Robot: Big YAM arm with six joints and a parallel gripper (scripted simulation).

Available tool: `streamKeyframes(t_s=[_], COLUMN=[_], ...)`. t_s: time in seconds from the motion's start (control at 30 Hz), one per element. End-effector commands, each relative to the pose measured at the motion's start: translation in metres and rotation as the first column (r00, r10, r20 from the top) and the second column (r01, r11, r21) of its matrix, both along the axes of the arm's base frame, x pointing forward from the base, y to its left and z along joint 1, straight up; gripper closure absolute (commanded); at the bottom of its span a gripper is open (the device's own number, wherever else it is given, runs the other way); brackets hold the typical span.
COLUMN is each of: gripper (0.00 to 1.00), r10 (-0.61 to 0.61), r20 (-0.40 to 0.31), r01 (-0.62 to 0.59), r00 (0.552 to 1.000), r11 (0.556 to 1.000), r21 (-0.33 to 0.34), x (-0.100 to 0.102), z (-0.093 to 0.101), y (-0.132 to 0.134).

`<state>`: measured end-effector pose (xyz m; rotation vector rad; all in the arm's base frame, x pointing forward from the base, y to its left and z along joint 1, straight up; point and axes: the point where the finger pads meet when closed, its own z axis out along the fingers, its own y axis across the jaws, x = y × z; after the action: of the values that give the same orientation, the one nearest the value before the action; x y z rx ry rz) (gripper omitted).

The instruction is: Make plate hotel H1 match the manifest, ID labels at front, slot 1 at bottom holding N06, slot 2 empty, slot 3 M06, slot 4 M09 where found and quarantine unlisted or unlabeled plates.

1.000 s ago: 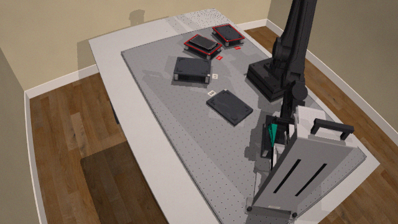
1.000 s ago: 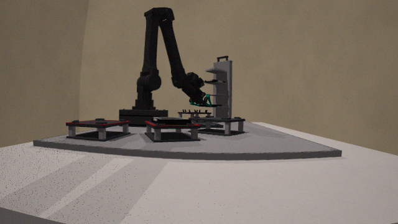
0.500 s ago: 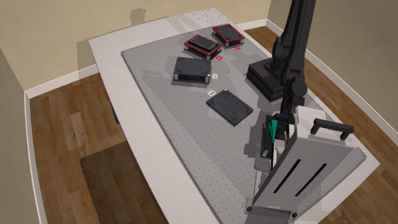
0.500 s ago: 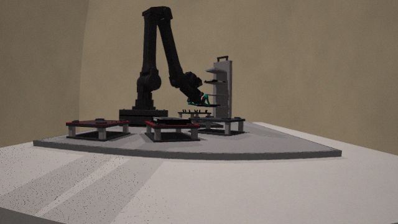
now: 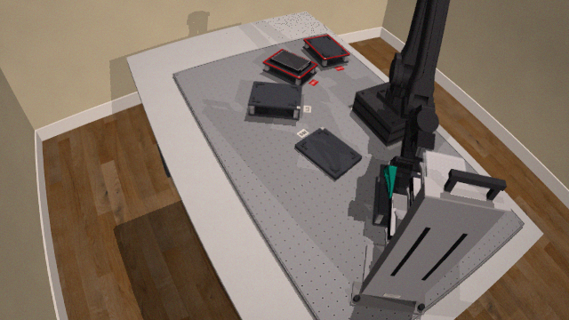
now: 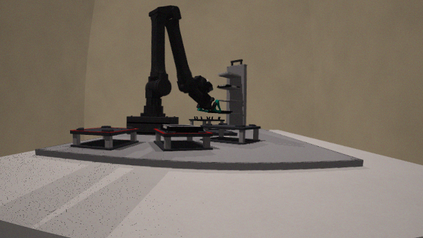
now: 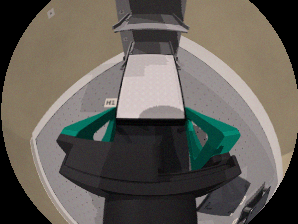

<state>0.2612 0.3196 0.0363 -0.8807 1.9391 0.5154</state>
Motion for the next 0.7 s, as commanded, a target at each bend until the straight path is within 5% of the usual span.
streamKeyframes(t_s=[0.0,0.67], gripper=[0.14,0.14], r10=[0.001,0.001], r20=[0.015,0.015], r01=[-0.001,-0.001], r00=[1.000,1.000], r11=[1.000,0.999], r21=[0.030,0.032], x=[-0.002,-0.018], z=[0.008,0.009], y=[0.003,-0.015])
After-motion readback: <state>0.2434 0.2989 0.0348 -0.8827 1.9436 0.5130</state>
